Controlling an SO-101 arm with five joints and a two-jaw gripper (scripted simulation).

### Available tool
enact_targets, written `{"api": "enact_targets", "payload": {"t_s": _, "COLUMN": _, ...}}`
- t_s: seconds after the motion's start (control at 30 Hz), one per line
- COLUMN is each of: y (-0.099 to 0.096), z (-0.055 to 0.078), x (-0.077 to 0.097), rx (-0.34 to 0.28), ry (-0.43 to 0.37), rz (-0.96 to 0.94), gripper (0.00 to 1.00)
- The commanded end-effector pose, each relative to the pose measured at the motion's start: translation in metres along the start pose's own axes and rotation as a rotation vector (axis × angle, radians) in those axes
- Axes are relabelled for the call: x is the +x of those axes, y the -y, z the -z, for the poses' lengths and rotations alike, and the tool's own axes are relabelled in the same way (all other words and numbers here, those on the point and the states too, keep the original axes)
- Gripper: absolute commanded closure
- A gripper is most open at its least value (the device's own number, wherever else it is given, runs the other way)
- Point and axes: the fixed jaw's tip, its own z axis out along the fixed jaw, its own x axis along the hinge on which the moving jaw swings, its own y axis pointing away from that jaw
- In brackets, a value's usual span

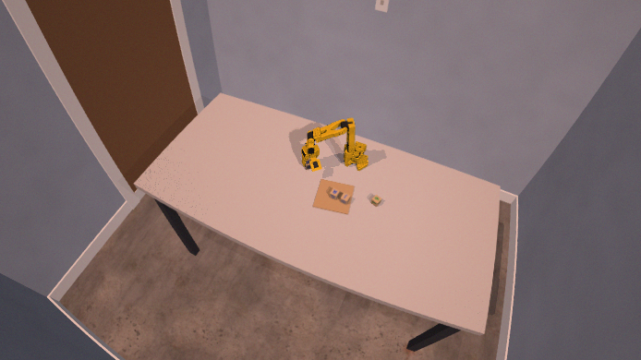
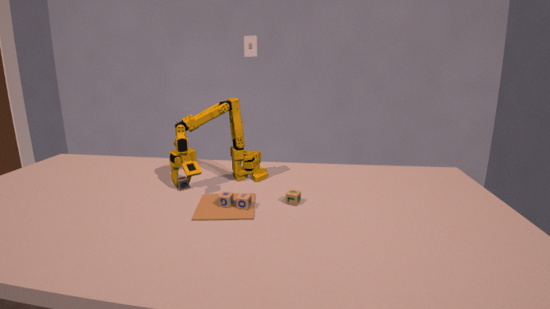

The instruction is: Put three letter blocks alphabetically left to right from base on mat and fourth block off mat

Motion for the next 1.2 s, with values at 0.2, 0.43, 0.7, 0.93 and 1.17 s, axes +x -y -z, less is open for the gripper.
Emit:
{"api": "enact_targets", "payload": {"t_s": 0.2, "y": 0.011, "z": 0.010, "x": 0.002, "rx": 0.062, "ry": -0.016, "rz": 0.000, "gripper": 0.84}}
{"api": "enact_targets", "payload": {"t_s": 0.43, "y": 0.011, "z": 0.010, "x": 0.002, "rx": 0.062, "ry": -0.016, "rz": 0.000, "gripper": 0.89}}
{"api": "enact_targets", "payload": {"t_s": 0.7, "y": 0.011, "z": 0.010, "x": 0.002, "rx": 0.062, "ry": -0.016, "rz": 0.000, "gripper": 1.00}}
{"api": "enact_targets", "payload": {"t_s": 0.93, "y": 0.011, "z": 0.011, "x": 0.002, "rx": 0.062, "ry": -0.016, "rz": 0.000, "gripper": 1.00}}
{"api": "enact_targets", "payload": {"t_s": 1.17, "y": 0.012, "z": 0.023, "x": 0.002, "rx": 0.062, "ry": -0.016, "rz": 0.000, "gripper": 1.00}}
